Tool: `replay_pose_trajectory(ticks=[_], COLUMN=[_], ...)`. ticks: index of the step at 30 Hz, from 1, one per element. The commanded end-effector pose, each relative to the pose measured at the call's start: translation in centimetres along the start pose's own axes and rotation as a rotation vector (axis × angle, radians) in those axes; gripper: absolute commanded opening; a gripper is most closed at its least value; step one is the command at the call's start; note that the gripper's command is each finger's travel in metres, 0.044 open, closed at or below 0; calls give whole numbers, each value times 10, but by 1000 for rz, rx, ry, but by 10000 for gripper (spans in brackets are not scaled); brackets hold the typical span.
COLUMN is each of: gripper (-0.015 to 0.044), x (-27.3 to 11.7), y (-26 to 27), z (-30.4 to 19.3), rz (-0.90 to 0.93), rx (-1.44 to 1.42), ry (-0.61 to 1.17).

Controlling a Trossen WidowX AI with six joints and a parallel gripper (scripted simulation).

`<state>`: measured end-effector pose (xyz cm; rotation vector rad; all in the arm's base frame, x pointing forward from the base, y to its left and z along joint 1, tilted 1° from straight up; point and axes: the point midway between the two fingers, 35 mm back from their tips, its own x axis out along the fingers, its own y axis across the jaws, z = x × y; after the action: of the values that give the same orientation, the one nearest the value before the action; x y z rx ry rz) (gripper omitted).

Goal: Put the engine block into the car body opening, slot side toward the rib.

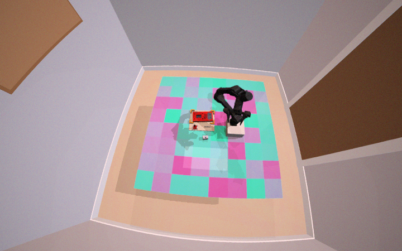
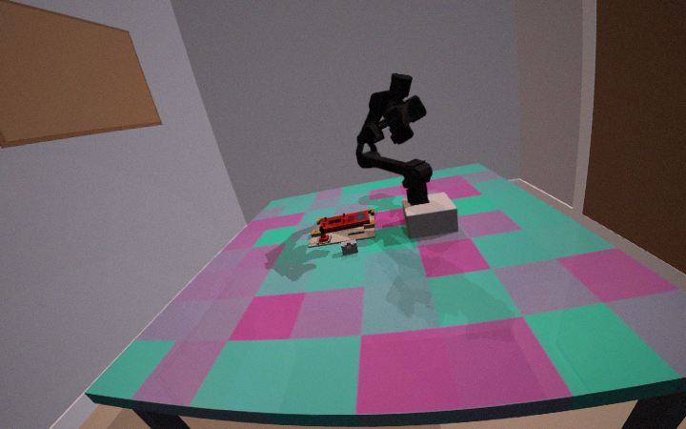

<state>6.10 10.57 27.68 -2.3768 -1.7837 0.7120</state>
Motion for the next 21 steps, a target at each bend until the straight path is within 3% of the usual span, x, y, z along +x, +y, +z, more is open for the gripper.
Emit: replay_pose_trajectory(ticks=[1,21], gripper=[426,440], x=[0,12], y=[0,-11], z=[0,2], rz=[0,158], rx=[0,431], ry=[0,-25])
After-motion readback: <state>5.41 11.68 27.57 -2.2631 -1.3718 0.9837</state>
